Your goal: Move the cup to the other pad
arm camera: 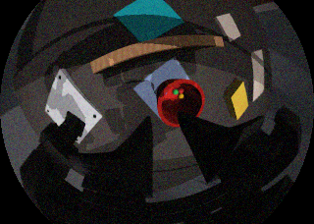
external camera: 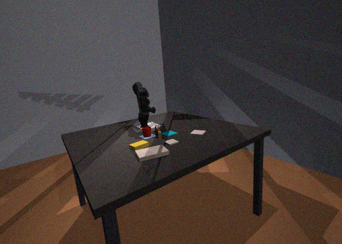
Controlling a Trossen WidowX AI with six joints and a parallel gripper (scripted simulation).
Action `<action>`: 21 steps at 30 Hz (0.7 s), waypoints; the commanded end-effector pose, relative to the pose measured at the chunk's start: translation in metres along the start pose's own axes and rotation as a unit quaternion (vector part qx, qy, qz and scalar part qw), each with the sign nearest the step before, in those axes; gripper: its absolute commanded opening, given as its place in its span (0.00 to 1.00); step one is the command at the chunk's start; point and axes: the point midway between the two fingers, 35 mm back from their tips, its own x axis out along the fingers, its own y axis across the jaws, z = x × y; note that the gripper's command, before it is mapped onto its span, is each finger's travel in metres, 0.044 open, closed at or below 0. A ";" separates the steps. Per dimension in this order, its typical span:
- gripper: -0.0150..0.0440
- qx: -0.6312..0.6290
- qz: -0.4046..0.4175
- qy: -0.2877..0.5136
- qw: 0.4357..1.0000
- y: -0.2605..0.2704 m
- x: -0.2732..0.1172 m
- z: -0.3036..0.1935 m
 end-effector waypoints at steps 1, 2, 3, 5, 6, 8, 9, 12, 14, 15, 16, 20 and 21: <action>0.50 -0.005 0.006 0.004 1.000 0.001 0.000 -0.002; 0.50 -0.005 0.006 0.004 1.000 0.001 0.001 -0.002; 0.50 -0.005 0.006 0.004 1.000 0.001 0.002 -0.002; 0.50 -0.005 0.006 0.004 1.000 0.000 0.005 -0.002; 0.50 -0.005 0.006 0.004 1.000 0.000 0.007 -0.002; 0.50 -0.005 0.006 0.004 1.000 0.000 0.010 -0.002; 0.50 -0.005 0.006 0.004 1.000 0.000 0.012 -0.002; 0.50 -0.005 0.006 0.004 1.000 -0.001 0.017 -0.002; 0.50 -0.005 0.006 0.004 1.000 -0.001 0.020 -0.002; 0.50 -0.005 0.006 0.004 1.000 -0.001 0.022 -0.002; 0.50 -0.005 0.006 0.004 1.000 -0.001 0.023 -0.001; 0.50 -0.005 0.006 0.004 1.000 -0.001 0.030 -0.001; 0.50 -0.005 0.006 0.004 1.000 -0.001 0.032 -0.001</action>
